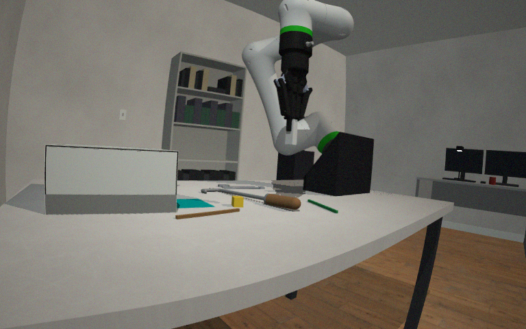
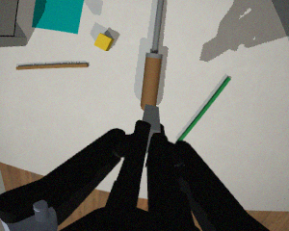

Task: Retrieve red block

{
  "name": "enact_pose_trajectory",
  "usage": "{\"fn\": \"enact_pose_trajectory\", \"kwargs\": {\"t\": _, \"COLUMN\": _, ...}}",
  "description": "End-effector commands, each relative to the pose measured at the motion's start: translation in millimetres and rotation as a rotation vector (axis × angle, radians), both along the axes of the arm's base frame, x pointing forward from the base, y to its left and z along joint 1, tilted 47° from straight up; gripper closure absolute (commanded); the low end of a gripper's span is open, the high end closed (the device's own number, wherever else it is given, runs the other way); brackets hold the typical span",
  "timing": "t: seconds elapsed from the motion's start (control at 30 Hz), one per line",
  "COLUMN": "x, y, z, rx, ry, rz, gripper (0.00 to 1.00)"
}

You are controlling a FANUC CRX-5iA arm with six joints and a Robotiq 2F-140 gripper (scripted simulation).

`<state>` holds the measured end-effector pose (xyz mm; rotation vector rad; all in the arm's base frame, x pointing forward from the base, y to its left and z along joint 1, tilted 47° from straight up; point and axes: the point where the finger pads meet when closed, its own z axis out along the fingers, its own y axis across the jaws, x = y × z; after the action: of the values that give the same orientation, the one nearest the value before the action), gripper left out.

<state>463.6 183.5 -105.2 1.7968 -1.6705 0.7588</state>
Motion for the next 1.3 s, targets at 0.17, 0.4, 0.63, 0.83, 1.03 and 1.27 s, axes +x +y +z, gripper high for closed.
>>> {"fn": "enact_pose_trajectory", "kwargs": {"t": 0.17, "x": 0.1, "y": 0.3, "z": 0.1, "rx": 0.000, "ry": 0.000, "rz": 0.000, "gripper": 1.00}}
{"fn": "enact_pose_trajectory", "kwargs": {"t": 0.4, "x": 0.1, "y": 0.3, "z": 0.1, "rx": 0.000, "ry": 0.000, "rz": 0.000, "gripper": 1.00}}
{"fn": "enact_pose_trajectory", "kwargs": {"t": 0.63, "x": 0.7, "y": 0.7, "z": 0.2, "rx": -0.001, "ry": 0.024, "rz": 0.022, "gripper": 1.00}}
{"fn": "enact_pose_trajectory", "kwargs": {"t": 0.83, "x": 1.6, "y": 1.3, "z": 0.5, "rx": -0.002, "ry": 0.061, "rz": 0.055, "gripper": 1.00}}
{"fn": "enact_pose_trajectory", "kwargs": {"t": 1.03, "x": 1.6, "y": 1.3, "z": 0.5, "rx": -0.002, "ry": 0.061, "rz": 0.055, "gripper": 0.66}}
{"fn": "enact_pose_trajectory", "kwargs": {"t": 1.27, "x": 1.6, "y": 1.3, "z": 0.5, "rx": -0.002, "ry": 0.061, "rz": 0.055, "gripper": 0.66}}
